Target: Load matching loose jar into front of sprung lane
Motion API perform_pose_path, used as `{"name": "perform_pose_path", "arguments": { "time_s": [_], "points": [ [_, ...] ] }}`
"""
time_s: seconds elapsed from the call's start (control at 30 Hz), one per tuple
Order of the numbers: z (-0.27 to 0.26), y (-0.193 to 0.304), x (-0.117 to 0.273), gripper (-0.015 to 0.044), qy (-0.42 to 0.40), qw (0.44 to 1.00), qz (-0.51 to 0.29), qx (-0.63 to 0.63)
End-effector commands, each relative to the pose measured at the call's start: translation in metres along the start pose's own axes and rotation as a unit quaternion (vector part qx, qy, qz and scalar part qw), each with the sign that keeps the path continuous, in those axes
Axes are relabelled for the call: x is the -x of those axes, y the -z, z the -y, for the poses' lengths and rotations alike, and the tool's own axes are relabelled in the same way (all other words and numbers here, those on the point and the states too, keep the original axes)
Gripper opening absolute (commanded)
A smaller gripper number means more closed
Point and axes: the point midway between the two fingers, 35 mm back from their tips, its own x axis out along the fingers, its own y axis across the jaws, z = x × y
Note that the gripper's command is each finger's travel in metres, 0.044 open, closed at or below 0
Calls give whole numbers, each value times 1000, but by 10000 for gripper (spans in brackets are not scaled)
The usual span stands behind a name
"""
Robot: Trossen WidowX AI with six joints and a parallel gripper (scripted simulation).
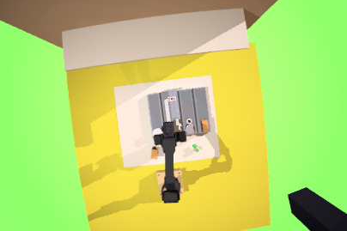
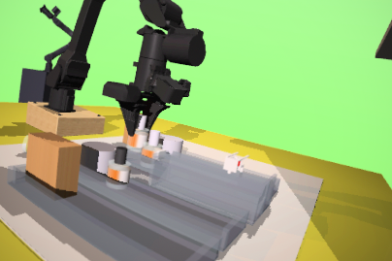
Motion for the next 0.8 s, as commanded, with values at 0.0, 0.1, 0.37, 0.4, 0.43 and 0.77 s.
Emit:
{"name": "perform_pose_path", "arguments": {
  "time_s": [0.0,0.1,0.37,0.4,0.43,0.77],
  "points": [
    [0,-11,6,0,-1,1000,17,-1],
    [0,-12,6,0,-1,1000,17,-1],
    [0,-15,7,0,-1,1000,17,-1],
    [0,-15,7,0,-1,1000,17,-1],
    [0,-16,7,0,-1,1000,17,-1],
    [0,-19,8,0,-1,1000,17,-1]
  ]
}}
